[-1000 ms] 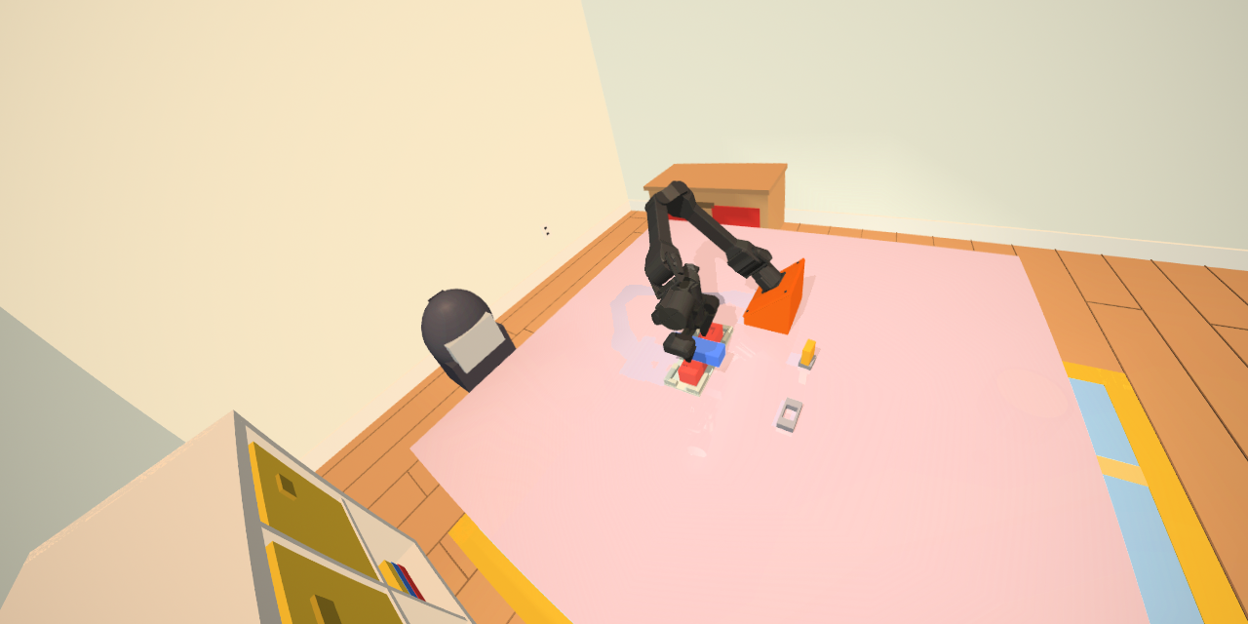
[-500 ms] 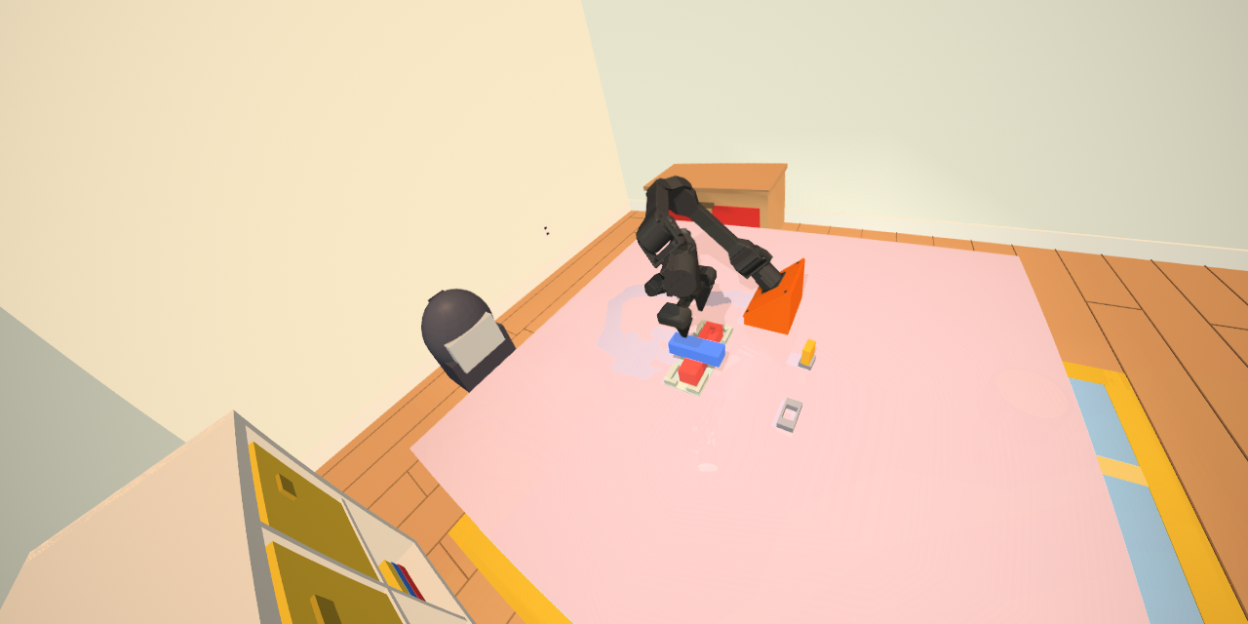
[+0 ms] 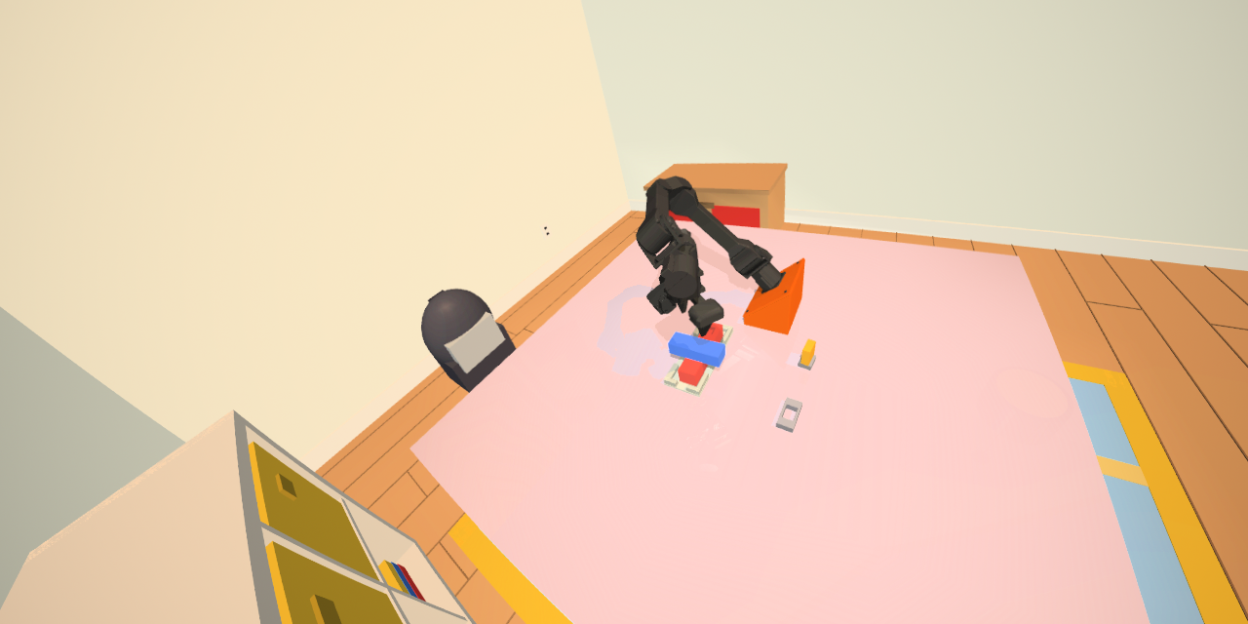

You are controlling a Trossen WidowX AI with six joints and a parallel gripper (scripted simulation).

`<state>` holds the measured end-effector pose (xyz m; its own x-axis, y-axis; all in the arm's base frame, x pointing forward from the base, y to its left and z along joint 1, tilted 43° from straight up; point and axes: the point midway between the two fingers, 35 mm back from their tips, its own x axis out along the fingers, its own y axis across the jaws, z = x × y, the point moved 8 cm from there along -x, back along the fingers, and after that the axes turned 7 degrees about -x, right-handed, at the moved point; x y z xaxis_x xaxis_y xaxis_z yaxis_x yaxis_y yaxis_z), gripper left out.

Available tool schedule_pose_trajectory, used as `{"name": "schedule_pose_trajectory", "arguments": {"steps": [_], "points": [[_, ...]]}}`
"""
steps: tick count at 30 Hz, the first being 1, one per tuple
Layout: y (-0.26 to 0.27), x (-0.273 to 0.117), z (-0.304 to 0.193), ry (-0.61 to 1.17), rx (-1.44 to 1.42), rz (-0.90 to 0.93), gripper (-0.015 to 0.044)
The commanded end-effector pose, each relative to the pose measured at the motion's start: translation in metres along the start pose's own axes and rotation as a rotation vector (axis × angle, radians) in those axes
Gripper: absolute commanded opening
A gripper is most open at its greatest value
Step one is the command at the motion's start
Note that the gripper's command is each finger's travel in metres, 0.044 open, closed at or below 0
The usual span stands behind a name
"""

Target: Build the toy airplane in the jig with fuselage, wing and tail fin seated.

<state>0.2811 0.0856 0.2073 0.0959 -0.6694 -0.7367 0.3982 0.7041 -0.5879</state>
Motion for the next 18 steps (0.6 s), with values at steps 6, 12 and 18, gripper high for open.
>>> {"name": "schedule_pose_trajectory", "arguments": {"steps": [6,12,18], "points": [[0.000,0.000,0.001,-0.001,-0.504,0.004,0.0440],[0.003,-0.001,-0.001,-0.001,-0.505,0.006,0.0440],[0.078,-0.008,-0.061,0.003,-0.515,0.049,0.0440]]}}
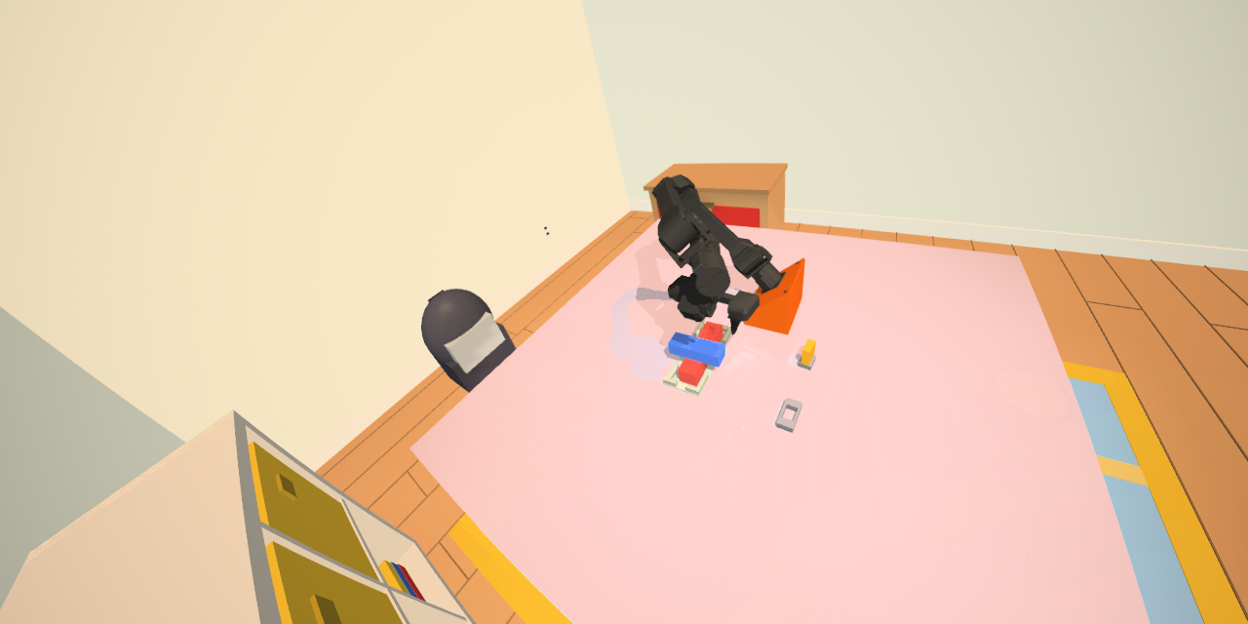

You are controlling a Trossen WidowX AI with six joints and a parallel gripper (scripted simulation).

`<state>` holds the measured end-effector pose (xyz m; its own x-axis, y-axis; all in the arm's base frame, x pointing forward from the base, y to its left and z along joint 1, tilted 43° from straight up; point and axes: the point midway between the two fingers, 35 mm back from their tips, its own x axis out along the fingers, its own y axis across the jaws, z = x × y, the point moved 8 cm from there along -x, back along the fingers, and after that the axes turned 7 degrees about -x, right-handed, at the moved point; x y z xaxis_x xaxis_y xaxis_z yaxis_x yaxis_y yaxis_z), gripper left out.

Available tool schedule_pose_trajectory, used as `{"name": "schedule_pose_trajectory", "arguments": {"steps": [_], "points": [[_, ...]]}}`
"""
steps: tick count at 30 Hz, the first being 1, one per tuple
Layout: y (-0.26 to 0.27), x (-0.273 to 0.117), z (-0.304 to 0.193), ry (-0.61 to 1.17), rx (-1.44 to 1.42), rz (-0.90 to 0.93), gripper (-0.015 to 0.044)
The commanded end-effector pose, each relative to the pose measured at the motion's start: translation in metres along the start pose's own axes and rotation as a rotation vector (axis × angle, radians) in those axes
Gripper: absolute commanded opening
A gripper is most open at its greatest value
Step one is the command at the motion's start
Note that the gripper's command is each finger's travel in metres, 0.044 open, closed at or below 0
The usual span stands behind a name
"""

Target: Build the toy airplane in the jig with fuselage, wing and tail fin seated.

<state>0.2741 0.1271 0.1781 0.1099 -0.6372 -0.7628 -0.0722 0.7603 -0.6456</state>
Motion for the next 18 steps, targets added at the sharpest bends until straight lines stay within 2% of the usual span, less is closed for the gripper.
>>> {"name": "schedule_pose_trajectory", "arguments": {"steps": [1,9,16,18], "points": [[0.063,0.000,-0.022,0.010,-0.036,0.011,0.0440],[0.175,0.011,-0.103,0.019,-0.029,-0.018,0.0440],[0.182,0.015,-0.111,0.019,-0.027,-0.024,0.0440],[0.182,0.034,-0.110,0.019,-0.027,-0.024,0.0440]]}}
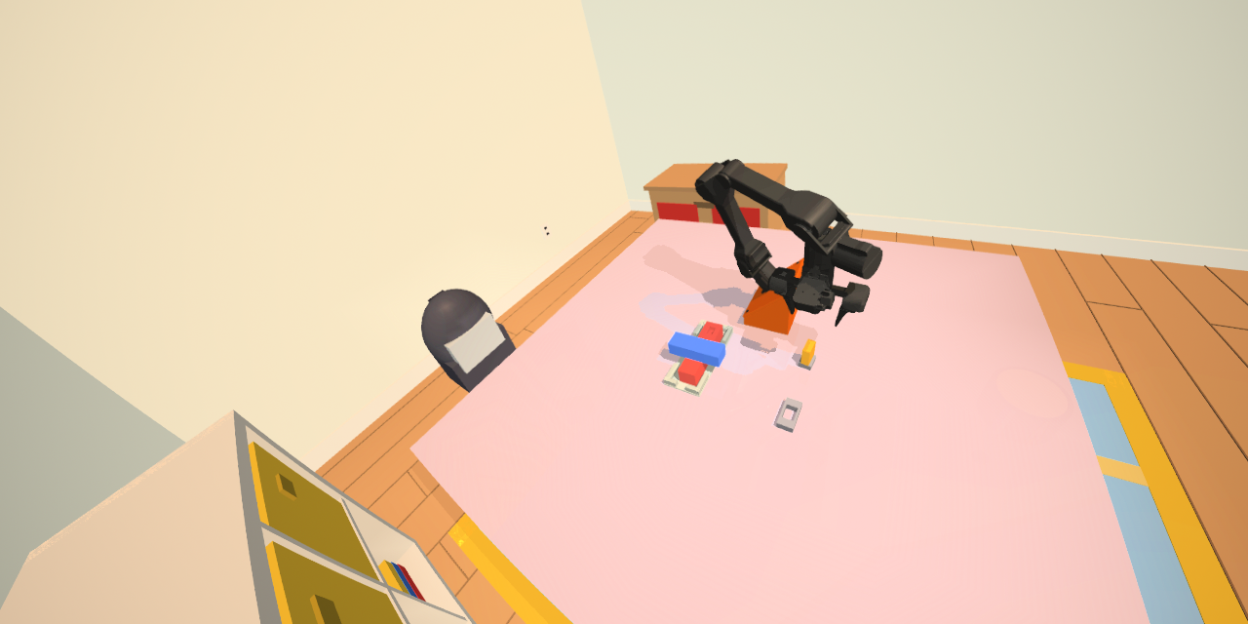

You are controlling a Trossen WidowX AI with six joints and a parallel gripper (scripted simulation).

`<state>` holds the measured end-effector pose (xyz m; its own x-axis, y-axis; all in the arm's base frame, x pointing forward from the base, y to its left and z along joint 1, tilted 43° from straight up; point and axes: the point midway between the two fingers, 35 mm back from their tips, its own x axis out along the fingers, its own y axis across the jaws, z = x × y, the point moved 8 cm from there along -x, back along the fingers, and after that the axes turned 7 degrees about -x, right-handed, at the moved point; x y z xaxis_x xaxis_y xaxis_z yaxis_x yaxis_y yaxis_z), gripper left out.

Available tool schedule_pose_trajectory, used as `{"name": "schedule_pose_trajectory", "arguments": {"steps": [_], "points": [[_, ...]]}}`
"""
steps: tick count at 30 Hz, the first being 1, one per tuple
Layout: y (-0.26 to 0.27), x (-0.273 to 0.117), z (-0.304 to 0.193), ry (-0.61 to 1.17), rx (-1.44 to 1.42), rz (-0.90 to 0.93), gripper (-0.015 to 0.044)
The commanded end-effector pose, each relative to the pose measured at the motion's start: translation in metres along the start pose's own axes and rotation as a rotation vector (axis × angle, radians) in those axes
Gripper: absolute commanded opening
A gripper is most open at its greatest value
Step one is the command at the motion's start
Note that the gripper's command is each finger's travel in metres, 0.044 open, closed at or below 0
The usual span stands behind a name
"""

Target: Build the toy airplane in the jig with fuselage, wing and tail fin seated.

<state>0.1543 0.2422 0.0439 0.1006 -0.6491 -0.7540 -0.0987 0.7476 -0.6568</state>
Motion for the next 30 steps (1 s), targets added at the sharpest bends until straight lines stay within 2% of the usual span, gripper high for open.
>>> {"name": "schedule_pose_trajectory", "arguments": {"steps": [1,3,10,30], "points": [[0.000,0.033,-0.001,0.008,0.002,-0.010,0.0440],[-0.001,0.052,-0.002,0.008,0.002,-0.011,0.0440],[-0.002,0.068,-0.002,0.008,0.002,-0.011,0.0440],[-0.001,0.096,-0.001,0.007,0.003,-0.012,0.0440]]}}
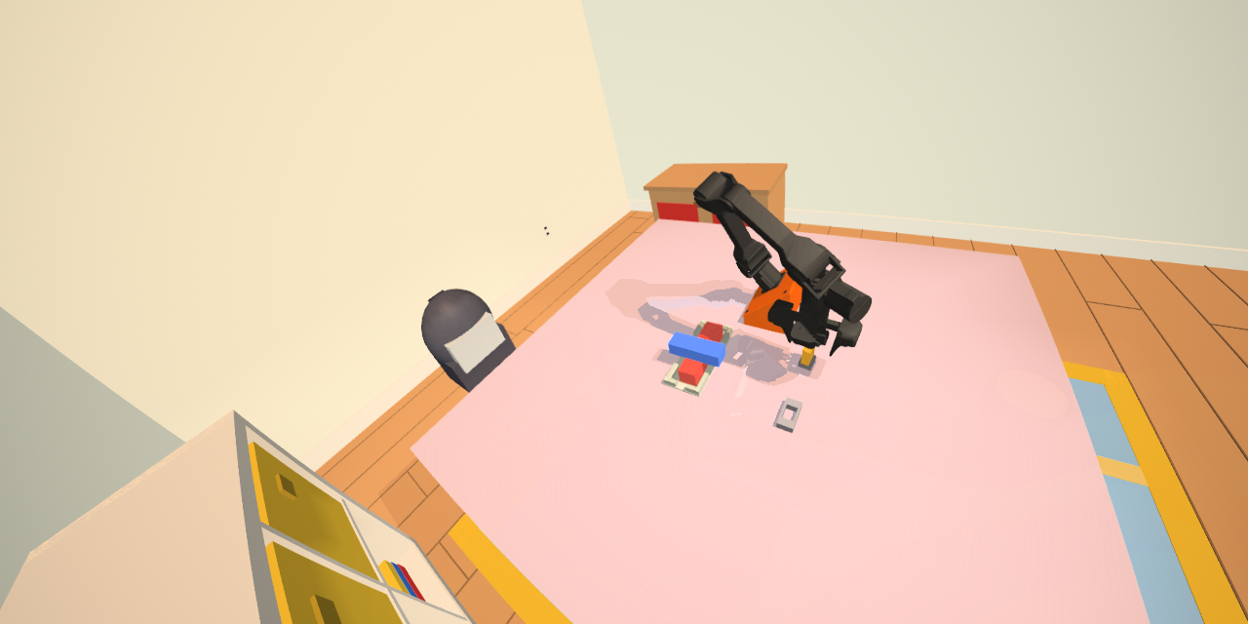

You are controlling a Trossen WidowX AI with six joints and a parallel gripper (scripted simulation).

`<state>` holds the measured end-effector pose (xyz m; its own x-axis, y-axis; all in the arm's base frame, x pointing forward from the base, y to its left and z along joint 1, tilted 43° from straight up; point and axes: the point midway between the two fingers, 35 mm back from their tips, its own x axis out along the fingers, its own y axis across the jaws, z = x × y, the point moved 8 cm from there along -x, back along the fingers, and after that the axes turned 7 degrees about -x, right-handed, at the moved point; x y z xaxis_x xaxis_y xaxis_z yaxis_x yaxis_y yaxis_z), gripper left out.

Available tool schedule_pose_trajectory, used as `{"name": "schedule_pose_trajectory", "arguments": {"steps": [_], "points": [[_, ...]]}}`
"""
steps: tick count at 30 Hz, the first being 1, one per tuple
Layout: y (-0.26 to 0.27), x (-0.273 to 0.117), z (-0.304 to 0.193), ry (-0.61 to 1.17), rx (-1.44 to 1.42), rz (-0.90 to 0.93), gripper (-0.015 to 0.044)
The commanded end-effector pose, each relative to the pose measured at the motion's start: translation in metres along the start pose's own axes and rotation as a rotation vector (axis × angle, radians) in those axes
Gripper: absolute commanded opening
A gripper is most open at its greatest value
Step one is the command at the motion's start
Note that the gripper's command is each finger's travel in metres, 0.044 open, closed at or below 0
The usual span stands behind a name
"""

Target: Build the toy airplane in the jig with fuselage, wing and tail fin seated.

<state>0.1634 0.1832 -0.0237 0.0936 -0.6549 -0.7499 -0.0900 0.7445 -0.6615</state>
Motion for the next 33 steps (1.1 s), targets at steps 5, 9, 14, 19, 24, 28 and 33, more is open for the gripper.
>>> {"name": "schedule_pose_trajectory", "arguments": {"steps": [5,9,14,19,24,28,33], "points": [[-0.001,0.013,-0.001,-0.001,-0.006,-0.006,0.0440],[-0.001,0.020,-0.001,-0.001,-0.005,-0.006,0.0440],[-0.002,0.027,-0.002,-0.001,-0.005,-0.007,0.0440],[-0.002,0.033,-0.002,-0.001,-0.005,-0.007,0.0440],[-0.002,0.033,-0.002,-0.001,-0.005,-0.007,0.0309],[-0.002,0.033,-0.002,-0.001,-0.005,-0.007,0.0204],[-0.002,0.033,-0.002,-0.001,-0.005,-0.007,0.0072]]}}
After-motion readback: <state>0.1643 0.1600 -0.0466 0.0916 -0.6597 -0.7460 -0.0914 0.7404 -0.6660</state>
